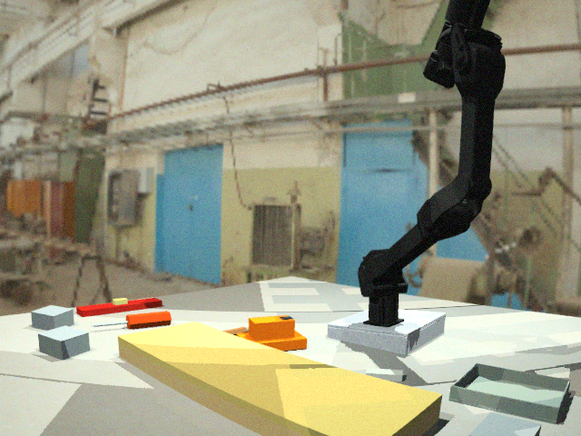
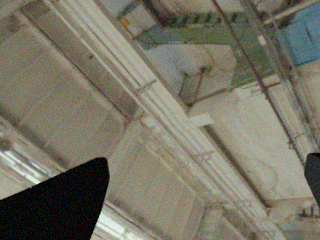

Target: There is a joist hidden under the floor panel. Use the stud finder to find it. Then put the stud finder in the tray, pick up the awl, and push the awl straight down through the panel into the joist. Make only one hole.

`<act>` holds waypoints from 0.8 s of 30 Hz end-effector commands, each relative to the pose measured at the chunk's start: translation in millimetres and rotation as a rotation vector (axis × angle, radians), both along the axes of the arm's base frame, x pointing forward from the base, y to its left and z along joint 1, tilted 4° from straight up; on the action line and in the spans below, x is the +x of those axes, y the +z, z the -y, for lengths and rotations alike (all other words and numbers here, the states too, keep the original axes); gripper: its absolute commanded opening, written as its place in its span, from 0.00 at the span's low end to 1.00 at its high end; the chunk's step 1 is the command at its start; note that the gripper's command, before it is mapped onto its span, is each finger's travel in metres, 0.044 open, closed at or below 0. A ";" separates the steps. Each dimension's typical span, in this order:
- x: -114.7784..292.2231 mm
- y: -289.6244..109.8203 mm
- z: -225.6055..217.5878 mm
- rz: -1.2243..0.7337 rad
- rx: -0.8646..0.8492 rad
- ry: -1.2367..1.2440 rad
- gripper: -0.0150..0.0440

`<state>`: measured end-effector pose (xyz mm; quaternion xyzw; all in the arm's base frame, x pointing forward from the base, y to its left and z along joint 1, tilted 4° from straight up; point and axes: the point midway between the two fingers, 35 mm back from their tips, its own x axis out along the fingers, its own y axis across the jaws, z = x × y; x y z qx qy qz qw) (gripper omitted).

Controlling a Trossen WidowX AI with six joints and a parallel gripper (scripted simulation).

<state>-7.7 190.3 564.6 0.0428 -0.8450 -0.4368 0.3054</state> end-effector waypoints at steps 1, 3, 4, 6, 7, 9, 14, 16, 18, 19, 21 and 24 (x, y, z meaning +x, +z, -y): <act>-1.7 0.5 2.4 -0.001 0.010 0.003 0.98; -14.7 3.5 22.1 -0.007 0.089 0.031 1.00; -23.5 5.2 37.5 -0.014 0.148 0.053 1.00; -38.8 6.8 69.4 -0.036 0.266 0.099 1.00; -43.9 6.8 82.4 -0.046 0.312 0.118 1.00; -50.8 6.1 103.1 -0.066 0.385 0.148 1.00; -63.1 -2.9 174.4 -0.158 0.617 0.268 1.00; -63.1 -10.0 205.5 -0.210 0.715 0.324 1.00; -60.0 -18.9 235.6 -0.269 0.809 0.381 1.00; -57.4 -24.0 250.0 -0.301 0.854 0.409 1.00; -49.2 -34.3 275.5 -0.370 0.931 0.473 1.00; -39.4 -45.2 298.0 -0.441 1.001 0.531 1.00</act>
